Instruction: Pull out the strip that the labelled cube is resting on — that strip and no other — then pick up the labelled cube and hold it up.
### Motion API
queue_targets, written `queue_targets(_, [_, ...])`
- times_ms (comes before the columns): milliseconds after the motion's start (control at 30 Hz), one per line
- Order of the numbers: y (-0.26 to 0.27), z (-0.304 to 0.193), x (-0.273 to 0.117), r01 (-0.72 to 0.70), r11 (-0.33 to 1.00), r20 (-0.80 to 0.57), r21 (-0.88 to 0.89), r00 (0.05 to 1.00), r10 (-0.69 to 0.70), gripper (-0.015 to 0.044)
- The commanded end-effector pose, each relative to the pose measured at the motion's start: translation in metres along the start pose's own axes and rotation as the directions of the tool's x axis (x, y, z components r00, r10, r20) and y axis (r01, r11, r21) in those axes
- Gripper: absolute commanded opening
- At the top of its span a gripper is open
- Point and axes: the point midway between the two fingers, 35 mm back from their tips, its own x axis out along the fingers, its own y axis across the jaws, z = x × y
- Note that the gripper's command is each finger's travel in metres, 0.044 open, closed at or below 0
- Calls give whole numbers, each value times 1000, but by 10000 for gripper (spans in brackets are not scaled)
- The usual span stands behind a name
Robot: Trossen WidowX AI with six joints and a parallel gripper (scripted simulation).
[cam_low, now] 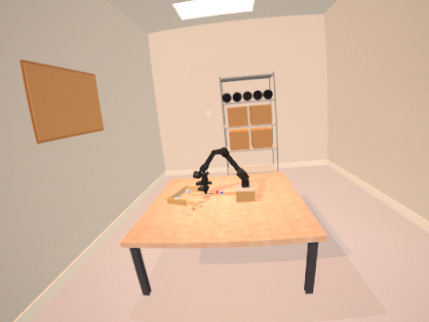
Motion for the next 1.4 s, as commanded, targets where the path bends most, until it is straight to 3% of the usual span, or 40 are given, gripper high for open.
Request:
queue_targets(0, [0, -13, 6, 4, 1000, -22, 2, 1000, -4, 0])
queue_targets(1367, [1, -73, 7, 4, 1000, -27, 2, 1000, -3, 0])
